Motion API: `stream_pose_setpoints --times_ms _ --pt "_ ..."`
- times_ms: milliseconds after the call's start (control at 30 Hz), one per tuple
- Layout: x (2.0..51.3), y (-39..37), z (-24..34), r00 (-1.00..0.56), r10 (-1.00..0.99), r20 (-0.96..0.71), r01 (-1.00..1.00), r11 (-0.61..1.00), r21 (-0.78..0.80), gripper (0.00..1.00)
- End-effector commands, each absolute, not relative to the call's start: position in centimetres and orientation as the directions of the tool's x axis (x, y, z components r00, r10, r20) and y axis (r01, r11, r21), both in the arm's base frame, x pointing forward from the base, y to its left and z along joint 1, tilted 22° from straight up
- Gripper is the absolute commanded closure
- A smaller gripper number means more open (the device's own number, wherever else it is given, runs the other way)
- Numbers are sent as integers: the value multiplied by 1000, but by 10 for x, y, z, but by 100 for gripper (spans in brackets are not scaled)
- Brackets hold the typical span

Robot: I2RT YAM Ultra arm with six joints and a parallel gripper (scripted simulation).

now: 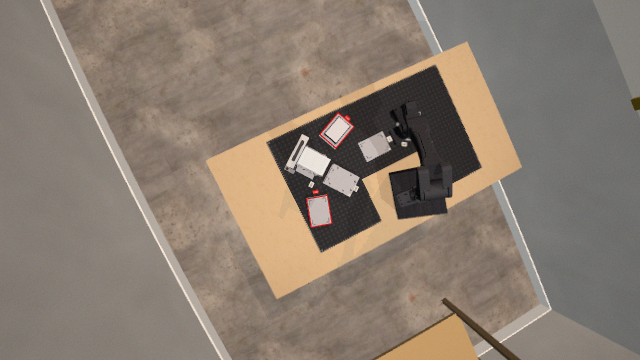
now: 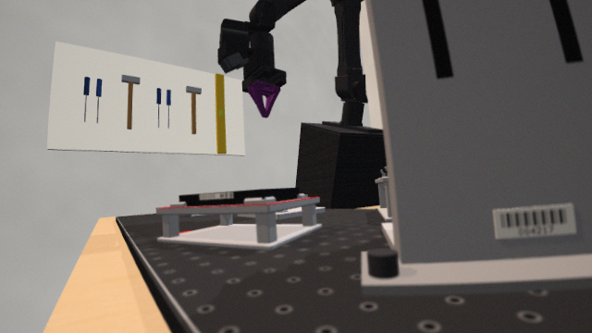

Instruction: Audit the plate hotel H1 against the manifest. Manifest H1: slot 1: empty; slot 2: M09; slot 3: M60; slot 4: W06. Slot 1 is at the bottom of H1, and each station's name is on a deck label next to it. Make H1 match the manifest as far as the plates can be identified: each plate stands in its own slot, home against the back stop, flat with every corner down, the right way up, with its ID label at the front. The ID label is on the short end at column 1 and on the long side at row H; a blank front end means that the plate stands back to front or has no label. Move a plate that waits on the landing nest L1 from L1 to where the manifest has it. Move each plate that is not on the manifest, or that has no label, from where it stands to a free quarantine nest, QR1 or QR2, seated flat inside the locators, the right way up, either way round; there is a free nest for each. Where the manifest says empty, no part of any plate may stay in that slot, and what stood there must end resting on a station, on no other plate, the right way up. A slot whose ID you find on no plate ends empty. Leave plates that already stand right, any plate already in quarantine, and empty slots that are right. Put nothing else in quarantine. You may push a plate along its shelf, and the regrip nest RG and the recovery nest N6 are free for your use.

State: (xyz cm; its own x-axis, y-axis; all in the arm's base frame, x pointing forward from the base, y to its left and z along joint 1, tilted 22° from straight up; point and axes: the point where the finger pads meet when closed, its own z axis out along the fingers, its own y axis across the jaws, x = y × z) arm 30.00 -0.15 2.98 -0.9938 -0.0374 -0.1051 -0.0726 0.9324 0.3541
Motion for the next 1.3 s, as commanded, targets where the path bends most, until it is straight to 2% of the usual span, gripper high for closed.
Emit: stream_pose_setpoints --times_ms 0,900,1267 --pt "299 -2 39 -994 -23 -104 -59 932 357 100" --pt "296 56 71 -994 -23 -104 -60 931 359 100" --pt "289 83 81 -968 -64 -241 -154 913 378 100"
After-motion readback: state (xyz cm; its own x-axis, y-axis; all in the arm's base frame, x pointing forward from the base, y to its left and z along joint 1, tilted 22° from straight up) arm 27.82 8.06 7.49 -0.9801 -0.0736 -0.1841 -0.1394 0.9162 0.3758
